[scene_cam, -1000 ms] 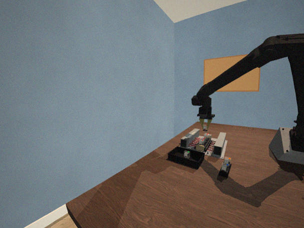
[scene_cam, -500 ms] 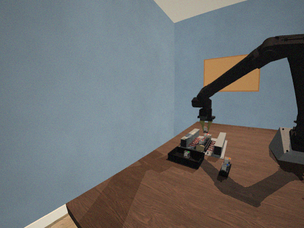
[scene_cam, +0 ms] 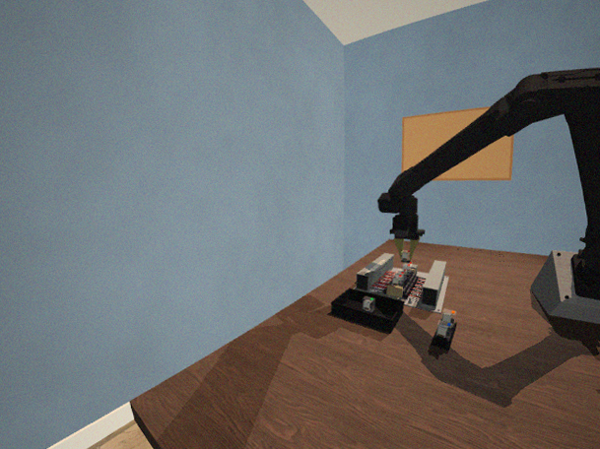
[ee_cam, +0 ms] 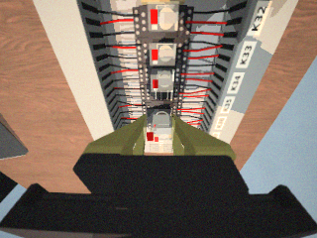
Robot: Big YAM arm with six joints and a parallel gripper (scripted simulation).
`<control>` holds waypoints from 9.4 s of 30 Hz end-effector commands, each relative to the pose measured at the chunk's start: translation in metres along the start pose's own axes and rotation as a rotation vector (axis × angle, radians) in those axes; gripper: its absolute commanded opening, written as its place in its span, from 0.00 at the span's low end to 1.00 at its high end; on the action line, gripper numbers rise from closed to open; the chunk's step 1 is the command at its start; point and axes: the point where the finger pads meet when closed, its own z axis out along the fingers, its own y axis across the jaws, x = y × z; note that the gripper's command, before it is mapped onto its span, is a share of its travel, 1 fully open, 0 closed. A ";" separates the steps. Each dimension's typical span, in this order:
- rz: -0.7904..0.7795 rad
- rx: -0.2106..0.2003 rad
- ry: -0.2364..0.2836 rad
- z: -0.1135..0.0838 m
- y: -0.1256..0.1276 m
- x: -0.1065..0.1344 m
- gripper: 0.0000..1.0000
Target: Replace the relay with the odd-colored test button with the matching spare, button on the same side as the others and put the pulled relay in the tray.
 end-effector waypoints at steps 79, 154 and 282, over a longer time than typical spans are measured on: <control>-0.004 0.024 0.000 0.015 -0.008 0.000 0.00; -0.020 0.048 0.004 0.033 -0.017 -0.003 0.00; -0.021 0.047 0.004 0.035 -0.017 -0.003 0.00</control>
